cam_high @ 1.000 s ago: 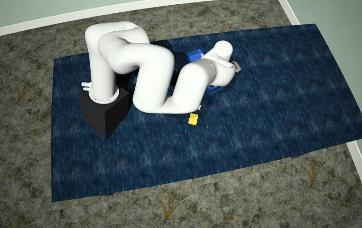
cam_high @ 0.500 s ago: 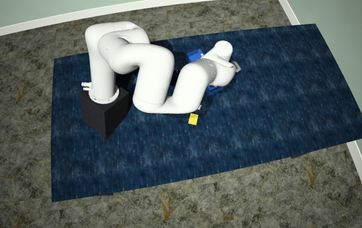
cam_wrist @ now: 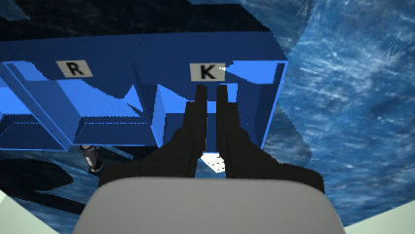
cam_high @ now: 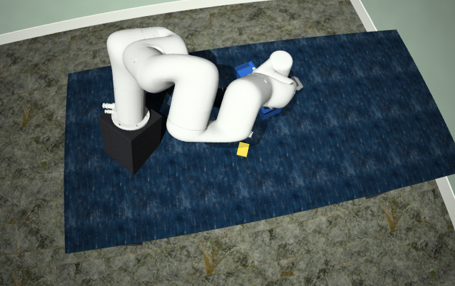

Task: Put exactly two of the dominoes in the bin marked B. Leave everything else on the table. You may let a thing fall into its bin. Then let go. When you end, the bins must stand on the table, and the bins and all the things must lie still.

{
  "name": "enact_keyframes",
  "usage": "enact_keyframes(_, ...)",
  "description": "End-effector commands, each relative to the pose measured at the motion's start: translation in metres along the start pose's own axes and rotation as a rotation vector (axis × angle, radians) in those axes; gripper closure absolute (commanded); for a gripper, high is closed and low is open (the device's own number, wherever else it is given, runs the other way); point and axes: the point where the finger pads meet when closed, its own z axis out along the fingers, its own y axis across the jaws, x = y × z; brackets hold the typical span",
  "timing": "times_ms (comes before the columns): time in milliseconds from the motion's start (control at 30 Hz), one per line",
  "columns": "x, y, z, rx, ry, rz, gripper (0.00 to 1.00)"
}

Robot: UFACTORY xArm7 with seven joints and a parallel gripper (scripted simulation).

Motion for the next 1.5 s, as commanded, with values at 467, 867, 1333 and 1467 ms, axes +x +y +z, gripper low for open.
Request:
enact_keyframes(467,0.001,0.0,-0.022,-0.001,0.004,0.0,0.93)
enact_keyframes(867,0.001,0.0,-0.049,-0.001,0.004,0.0,0.93)
enact_keyframes(1333,0.003,-0.045,-0.052,-0.001,0.004,0.0,0.93)
enact_keyframes(1467,0.003,-0.055,-0.052,-0.001,0.004,0.0,0.93)
